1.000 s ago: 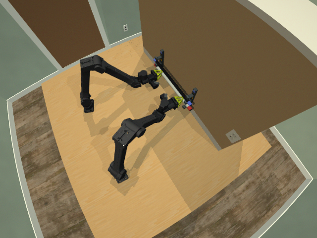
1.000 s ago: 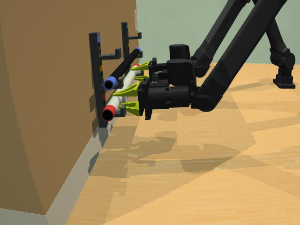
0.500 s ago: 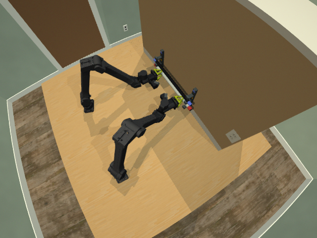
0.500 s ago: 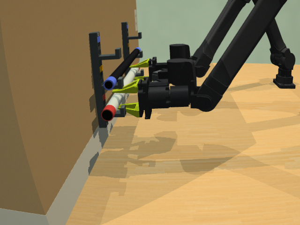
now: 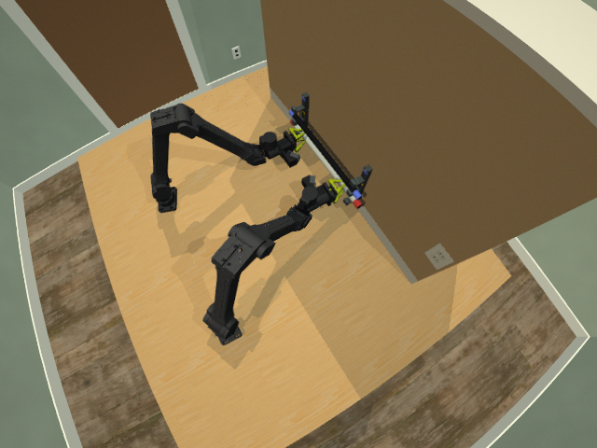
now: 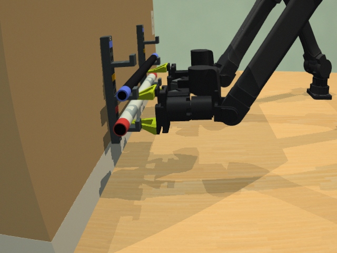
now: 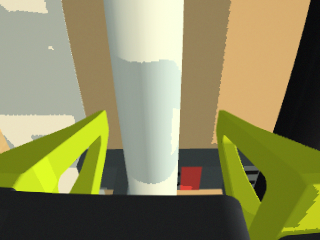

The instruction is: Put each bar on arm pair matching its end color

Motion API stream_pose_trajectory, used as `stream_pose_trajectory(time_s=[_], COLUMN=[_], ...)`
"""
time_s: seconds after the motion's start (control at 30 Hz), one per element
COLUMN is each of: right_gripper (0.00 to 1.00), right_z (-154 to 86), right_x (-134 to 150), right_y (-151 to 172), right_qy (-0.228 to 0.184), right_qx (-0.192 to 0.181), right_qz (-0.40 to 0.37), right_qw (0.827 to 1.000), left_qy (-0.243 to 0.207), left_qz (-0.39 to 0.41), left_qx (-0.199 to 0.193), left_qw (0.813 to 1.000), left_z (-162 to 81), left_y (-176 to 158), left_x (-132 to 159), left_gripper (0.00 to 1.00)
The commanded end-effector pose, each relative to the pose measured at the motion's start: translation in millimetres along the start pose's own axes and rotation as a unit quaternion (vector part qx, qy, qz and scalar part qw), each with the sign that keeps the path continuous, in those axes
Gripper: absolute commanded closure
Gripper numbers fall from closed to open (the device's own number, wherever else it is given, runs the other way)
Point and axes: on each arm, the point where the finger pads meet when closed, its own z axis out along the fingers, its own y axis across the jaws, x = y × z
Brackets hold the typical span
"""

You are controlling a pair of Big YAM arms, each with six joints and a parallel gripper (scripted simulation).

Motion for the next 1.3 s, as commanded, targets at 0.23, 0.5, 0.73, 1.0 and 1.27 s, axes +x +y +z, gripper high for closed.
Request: stream_pose_trajectory(time_s=[0.23,0.5,0.73,1.0,1.27], right_gripper=[0.36,0.36,0.36,0.36,0.36], right_z=[8.9,8.7,8.6,0.5,-10.4], right_x=[-1.1,-1.4,-1.6,-1.8,-2.0], right_y=[-21.0,-18.1,-15.5,-13.3,-10.4], right_qy=[0.003,0.003,0.003,0.003,0.003], right_qx=[0.028,0.028,0.027,0.026,0.024], right_qz=[0.011,0.008,0.006,0.005,0.004], right_qw=[1.0,1.0,1.0,1.0,1.0], left_qy=[0.005,0.005,0.004,0.004,0.004], left_qz=[0.0,0.0,0.001,0.001,0.002], left_qx=[-0.021,-0.021,-0.02,-0.019,-0.018], left_qw=[1.0,1.0,1.0,1.0,1.0], left_z=[5.5,5.5,5.4,-2.5,-12.9], left_y=[4.9,1.3,-1.7,-3.4,-5.6], left_x=[5.1,4.9,4.7,4.6,4.4], left_gripper=[0.37,0.37,0.37,0.37,0.37])
